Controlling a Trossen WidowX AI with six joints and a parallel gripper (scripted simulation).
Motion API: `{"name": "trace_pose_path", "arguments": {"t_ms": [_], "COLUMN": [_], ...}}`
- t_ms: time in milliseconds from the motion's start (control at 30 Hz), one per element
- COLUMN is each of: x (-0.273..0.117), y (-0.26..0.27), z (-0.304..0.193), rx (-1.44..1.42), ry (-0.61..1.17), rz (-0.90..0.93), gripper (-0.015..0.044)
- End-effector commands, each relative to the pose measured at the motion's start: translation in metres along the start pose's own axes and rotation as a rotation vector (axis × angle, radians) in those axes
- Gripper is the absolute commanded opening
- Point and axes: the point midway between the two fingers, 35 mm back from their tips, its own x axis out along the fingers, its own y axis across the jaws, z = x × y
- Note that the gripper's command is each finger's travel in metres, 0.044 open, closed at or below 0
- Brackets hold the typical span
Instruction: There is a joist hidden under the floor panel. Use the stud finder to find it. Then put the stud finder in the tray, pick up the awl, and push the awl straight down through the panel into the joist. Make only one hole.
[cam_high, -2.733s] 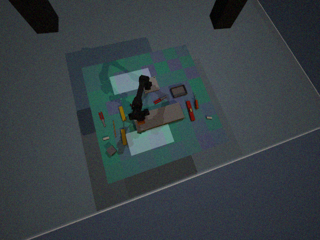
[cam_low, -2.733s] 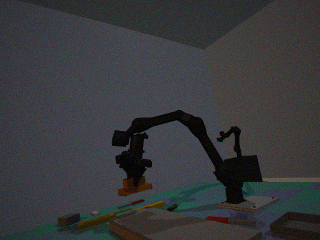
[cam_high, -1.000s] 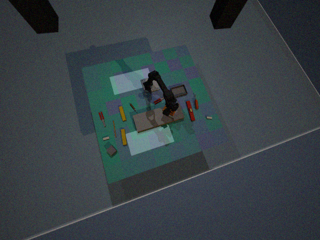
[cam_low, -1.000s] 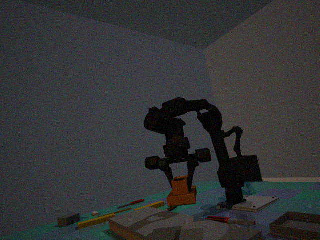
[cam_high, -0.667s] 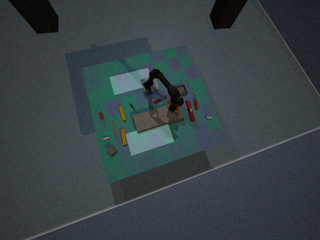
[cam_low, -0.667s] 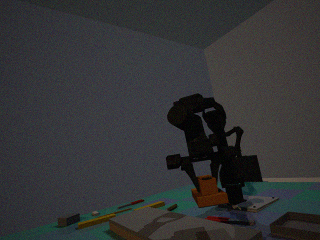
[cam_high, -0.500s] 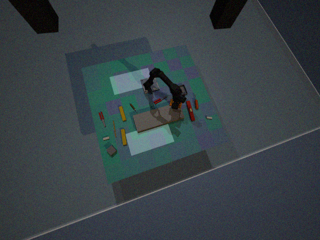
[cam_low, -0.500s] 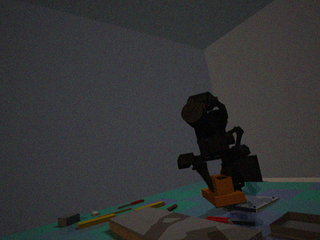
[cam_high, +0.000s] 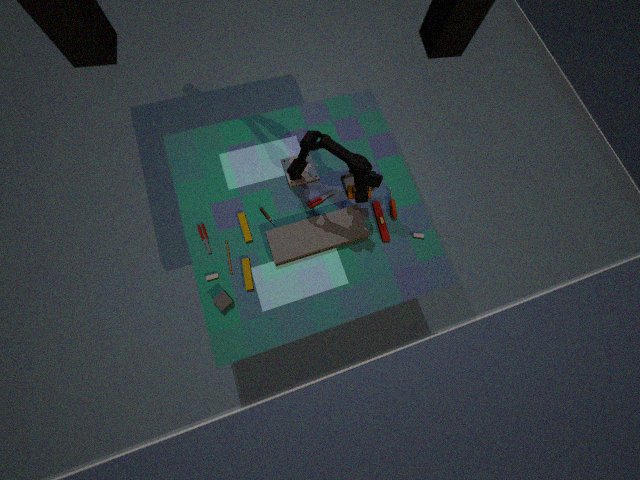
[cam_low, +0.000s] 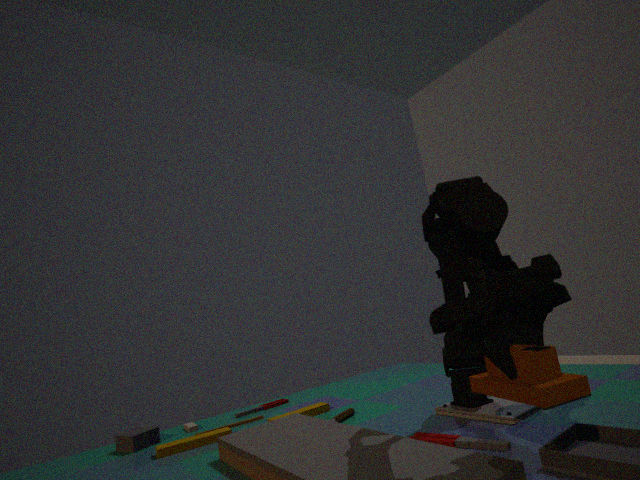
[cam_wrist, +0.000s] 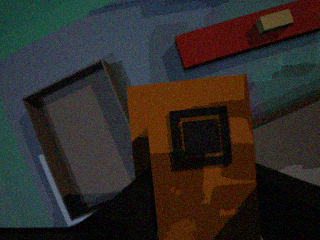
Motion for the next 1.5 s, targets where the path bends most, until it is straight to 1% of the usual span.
{"name": "trace_pose_path", "arguments": {"t_ms": [0,467,700,1467], "x": [0.000,0.009,0.012,0.047], "y": [0.029,0.113,0.116,0.116], "z": [0.010,0.020,0.020,0.014], "rx": [-0.071,-0.283,-0.290,-0.290], "ry": [-0.017,-0.019,-0.020,-0.020], "rz": [0.021,0.092,0.094,0.094], "gripper": [0.0000,0.0000,0.0000,0.0000]}}
